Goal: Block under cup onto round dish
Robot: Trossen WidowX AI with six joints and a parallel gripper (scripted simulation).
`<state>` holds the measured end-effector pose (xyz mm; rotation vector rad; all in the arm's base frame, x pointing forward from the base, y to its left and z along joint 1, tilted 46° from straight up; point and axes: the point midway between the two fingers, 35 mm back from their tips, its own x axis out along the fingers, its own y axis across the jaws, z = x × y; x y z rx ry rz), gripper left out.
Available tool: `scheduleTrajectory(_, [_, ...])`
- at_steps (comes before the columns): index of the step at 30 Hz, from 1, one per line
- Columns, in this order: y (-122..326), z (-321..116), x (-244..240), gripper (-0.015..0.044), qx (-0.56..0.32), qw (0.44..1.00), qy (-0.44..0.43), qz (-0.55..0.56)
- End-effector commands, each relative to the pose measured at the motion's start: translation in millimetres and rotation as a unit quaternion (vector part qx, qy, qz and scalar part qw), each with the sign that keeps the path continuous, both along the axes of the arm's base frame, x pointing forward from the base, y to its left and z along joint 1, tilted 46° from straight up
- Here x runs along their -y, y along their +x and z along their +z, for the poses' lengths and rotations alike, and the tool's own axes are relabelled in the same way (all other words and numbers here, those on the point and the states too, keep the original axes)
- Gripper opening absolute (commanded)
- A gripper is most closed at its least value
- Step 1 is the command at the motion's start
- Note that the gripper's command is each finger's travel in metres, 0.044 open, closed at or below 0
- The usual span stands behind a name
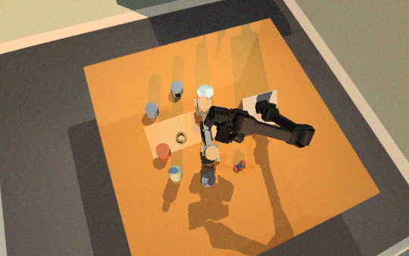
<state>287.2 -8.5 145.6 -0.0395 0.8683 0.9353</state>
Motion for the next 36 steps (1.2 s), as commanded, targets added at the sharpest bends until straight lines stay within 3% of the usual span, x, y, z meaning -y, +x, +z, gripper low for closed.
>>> scheduleTrajectory(1, [10.8, -0.7, -10.2, 0.044, 0.016, 0.998, -0.012, 0.051])
scheduleTrajectory(17, [44.9, -4.5, -75.8, 0.044, 0.107, 0.952, -0.047, 0.283])
scheduleTrajectory(36, [46.7, -22.5, -94.6, 0.044, 0.108, 0.951, -0.048, 0.286])
